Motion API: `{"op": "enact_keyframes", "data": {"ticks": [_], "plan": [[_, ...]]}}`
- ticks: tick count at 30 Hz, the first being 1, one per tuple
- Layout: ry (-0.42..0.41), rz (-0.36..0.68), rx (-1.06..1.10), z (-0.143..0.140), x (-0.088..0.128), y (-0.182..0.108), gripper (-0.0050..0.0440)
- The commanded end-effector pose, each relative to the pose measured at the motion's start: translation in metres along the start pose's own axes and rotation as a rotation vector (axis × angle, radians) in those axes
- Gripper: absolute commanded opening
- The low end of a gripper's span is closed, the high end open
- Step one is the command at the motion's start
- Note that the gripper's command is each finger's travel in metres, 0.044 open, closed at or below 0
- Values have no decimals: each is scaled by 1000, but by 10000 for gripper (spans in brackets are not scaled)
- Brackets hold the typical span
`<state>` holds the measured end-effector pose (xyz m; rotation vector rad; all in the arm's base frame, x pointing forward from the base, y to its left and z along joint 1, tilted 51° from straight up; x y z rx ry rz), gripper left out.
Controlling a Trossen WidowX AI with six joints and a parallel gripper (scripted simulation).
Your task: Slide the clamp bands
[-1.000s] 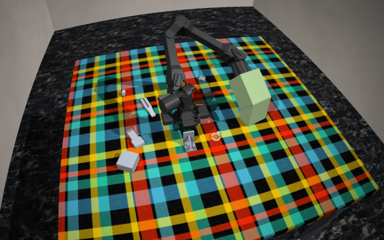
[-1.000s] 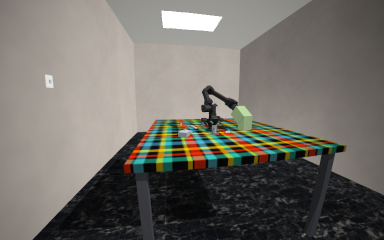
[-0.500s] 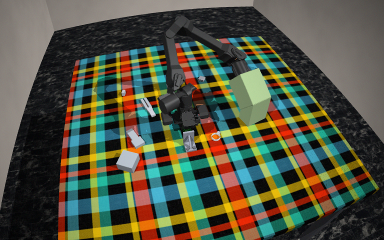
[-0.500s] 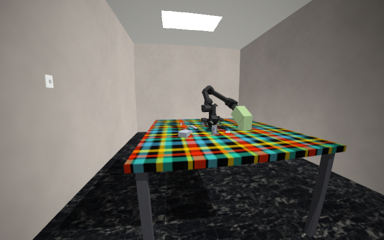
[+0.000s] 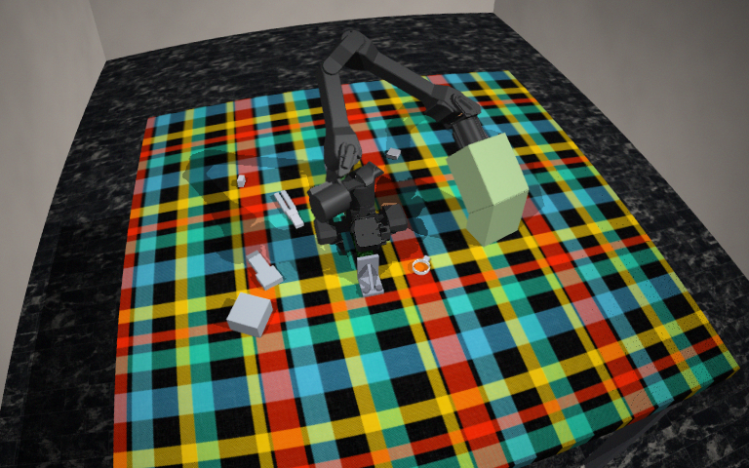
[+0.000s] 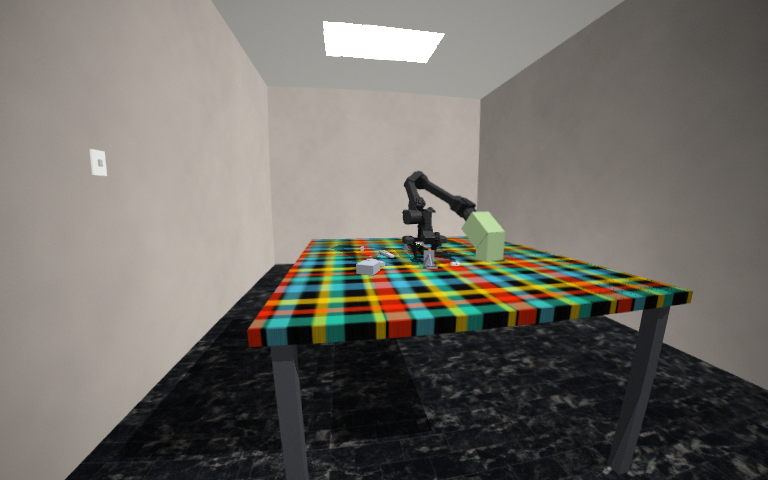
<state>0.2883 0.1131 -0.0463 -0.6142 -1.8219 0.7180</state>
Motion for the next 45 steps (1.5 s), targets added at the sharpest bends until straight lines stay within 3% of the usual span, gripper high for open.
{"op": "enact_keyframes", "data": {"ticks": [1, 3, 6, 10, 26, 40, 42, 45], "plan": [[0, 3, 5, 0, 0, 0, 440], [0, 3, 5, -1, 6, -6, 440], [0, 3, 5, -4, 32, -33, 440], [0, 3, 5, -4, 43, -46, 440], [0, 4, 11, -4, 43, -46, 440], [-1, -13, -645, -6, 76, -68, 104], [-1, -13, -645, -6, 76, -68, 104], [0, -12, -831, -6, 82, -75, 90]]}}
Point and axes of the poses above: the point midway between the two fingers, 35 mm back from their tips, its own x axis back along the fingers, its own z axis across the jaws, y = z × x, the point moved 8 cm from there along x, back along the fingers, and after that the axes turned 5 degrees about -x, right-handed, at the moved point
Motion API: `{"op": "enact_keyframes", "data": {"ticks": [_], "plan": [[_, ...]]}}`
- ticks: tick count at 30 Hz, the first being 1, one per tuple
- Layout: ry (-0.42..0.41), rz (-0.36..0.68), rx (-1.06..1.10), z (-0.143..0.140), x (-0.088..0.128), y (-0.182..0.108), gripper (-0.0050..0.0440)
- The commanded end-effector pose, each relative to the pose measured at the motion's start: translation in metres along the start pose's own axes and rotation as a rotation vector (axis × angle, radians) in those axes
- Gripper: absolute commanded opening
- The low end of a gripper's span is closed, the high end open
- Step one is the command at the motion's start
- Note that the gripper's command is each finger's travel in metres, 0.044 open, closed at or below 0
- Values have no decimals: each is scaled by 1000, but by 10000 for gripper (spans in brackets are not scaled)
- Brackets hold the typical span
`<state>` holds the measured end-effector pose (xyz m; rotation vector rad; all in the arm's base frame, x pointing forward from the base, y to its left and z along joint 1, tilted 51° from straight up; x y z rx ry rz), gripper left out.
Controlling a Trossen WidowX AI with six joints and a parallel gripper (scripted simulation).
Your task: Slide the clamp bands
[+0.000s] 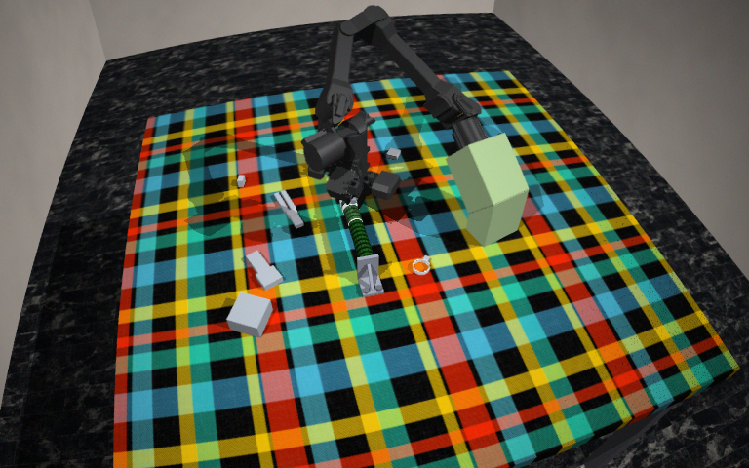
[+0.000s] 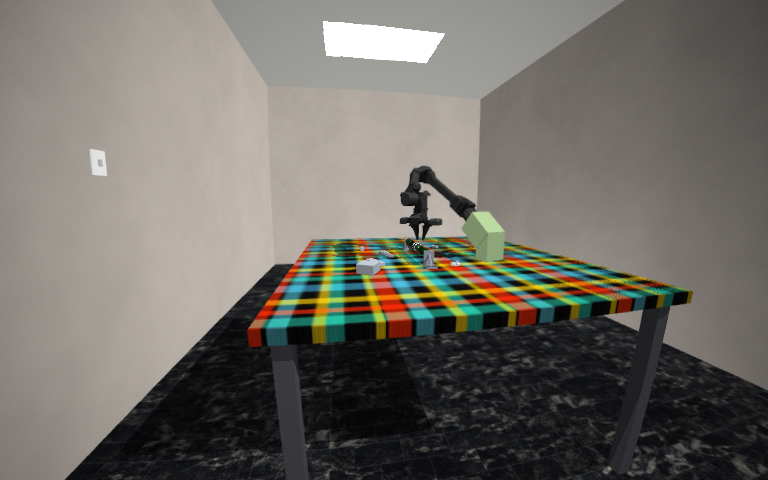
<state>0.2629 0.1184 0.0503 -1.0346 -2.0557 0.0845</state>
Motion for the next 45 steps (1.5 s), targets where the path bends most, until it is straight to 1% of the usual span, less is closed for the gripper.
{"op": "enact_keyframes", "data": {"ticks": [1, 12, 14, 15, 18, 31, 45], "plan": [[0, -8, -208, -6, 10, -6, 90], [-4, 0, -684, -16, 26, -20, 90], [-4, 0, -684, -16, 26, -20, 90], [-4, 0, -777, -16, 27, -21, 90], [-6, 2, -896, -19, 31, -25, 90], [-6, 2, -900, -19, 29, -25, 90], [-3, 1, -900, -19, 8, -24, 90]]}}
Point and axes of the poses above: the point midway between the two fingers, 35 mm back from their tips, its own x axis back along the fingers, its own z axis across the jaws, y = z × x, the point moved 8 cm from there along x, back along the fingers, and after that the axes turned 5 degrees about -x, right-handed, at the moved point
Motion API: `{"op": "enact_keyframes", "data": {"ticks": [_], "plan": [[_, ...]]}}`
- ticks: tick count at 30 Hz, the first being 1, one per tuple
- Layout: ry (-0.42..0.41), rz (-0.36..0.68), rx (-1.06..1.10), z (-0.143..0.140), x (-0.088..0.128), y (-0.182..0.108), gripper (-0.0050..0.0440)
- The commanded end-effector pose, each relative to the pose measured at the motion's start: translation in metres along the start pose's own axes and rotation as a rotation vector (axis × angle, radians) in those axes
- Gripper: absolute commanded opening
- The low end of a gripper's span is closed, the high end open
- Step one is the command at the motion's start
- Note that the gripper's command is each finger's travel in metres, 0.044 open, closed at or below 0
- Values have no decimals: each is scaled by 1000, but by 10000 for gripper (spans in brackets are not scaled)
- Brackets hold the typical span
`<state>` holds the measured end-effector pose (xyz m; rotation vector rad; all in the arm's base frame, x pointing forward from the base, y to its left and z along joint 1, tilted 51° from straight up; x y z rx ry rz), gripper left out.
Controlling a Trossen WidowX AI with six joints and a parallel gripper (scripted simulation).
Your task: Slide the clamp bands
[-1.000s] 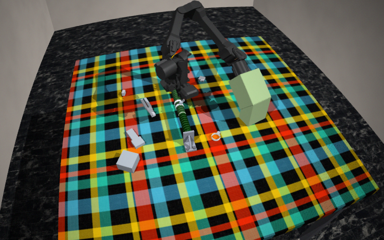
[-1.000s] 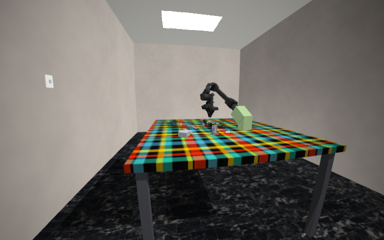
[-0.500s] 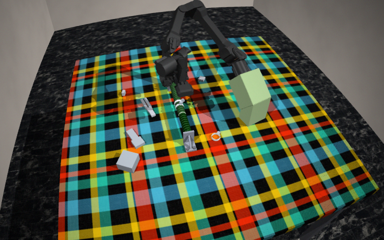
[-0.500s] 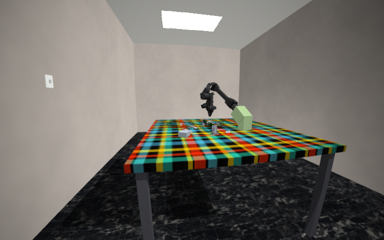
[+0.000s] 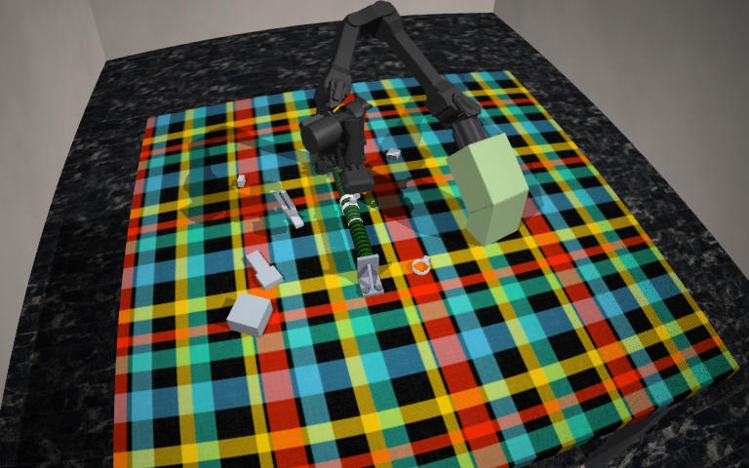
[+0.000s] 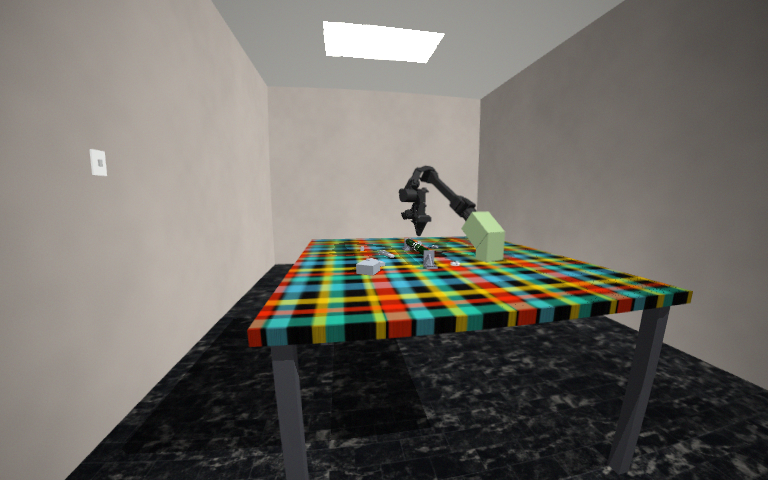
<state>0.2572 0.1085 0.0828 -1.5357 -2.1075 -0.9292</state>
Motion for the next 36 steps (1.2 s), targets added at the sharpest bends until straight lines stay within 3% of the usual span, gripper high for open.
{"op": "enact_keyframes", "data": {"ticks": [1, 25, 36], "plan": [[-7, 5, 11, 0, -10, -2, 90], [-10, 4, 11, -1, -35, -3, 90], [-4, 1, 0, -1, -32, -1, 23]]}}
Point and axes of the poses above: the point midway between the two fingers, 35 mm back from their tips, its own x axis back along the fingers, its own z axis across the jaws, y = z × x, the point moved 8 cm from there along x, back along the fingers, and after that the axes turned 5 degrees about -x, right-handed, at the moved point
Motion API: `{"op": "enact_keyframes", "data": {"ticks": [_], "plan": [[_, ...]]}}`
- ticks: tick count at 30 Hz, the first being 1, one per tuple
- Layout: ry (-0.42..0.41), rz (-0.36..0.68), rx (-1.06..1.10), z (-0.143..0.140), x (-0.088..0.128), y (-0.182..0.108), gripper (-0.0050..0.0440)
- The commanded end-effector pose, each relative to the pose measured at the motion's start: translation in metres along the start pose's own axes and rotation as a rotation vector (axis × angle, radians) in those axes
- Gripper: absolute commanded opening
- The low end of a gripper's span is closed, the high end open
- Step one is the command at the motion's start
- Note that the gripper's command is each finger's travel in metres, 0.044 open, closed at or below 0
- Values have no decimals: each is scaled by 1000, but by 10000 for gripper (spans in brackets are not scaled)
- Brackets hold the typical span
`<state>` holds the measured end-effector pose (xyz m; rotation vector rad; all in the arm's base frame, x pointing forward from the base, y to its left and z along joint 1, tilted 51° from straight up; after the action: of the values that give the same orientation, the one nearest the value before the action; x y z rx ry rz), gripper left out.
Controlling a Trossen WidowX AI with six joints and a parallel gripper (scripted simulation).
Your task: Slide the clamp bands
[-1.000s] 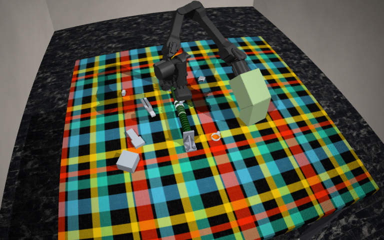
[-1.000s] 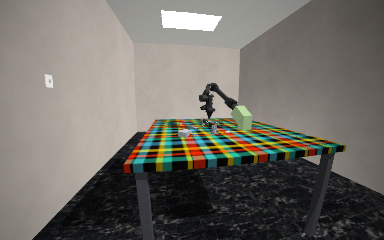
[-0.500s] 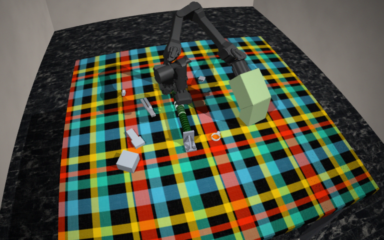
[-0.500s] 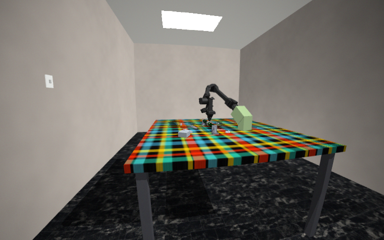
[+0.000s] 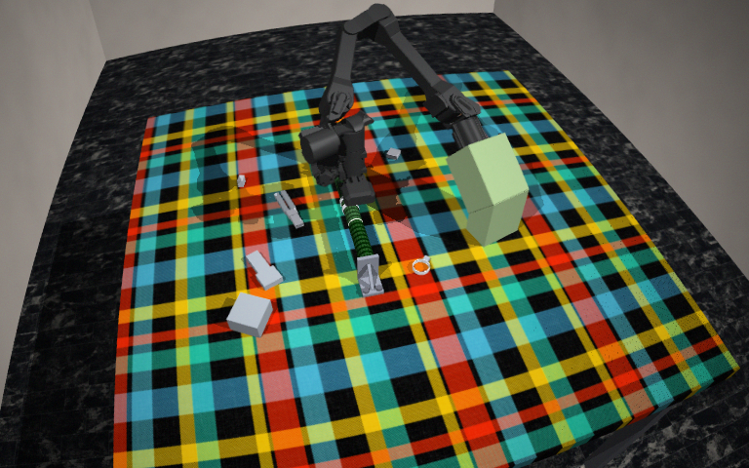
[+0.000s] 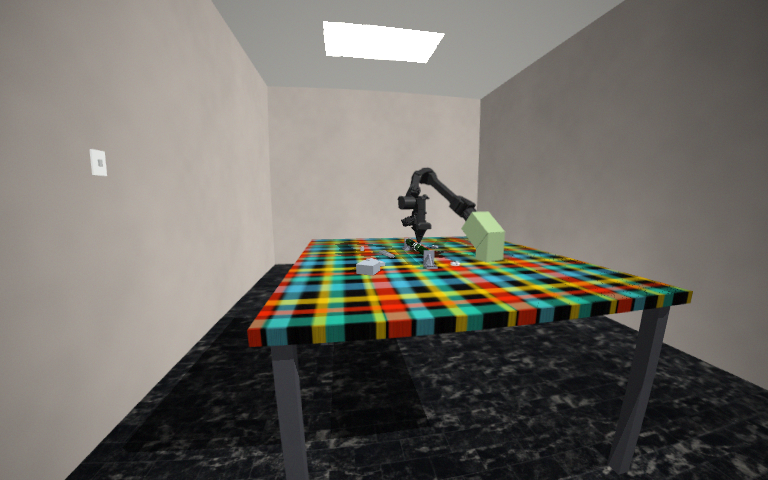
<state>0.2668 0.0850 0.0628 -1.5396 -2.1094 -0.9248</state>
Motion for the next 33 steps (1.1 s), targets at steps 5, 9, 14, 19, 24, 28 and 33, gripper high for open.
{"op": "enact_keyframes", "data": {"ticks": [5, 9, 14, 19, 24, 28, 33], "plan": [[1, -1, -1, 1, 0, 0, 0], [0, 0, -1, 4, 0, 0, 0], [0, 0, 0, 10, 0, -1, 0], [0, 0, 0, 14, 0, -1, 0], [0, 0, 0, 19, 0, -2, 0], [0, 0, 0, 24, 0, -2, 0], [0, 0, 0, 29, 0, -3, 0]]}}
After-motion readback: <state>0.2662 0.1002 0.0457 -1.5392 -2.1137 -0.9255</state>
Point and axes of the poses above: the point midway between the two fingers, 35 mm back from their tips, its own x axis back along the fingers, its own z axis across the jaws, y = z × x, the point moved 8 cm from there along x, back along the fingers, and after that the axes turned 5 degrees about -x, right-handed, at the moved point
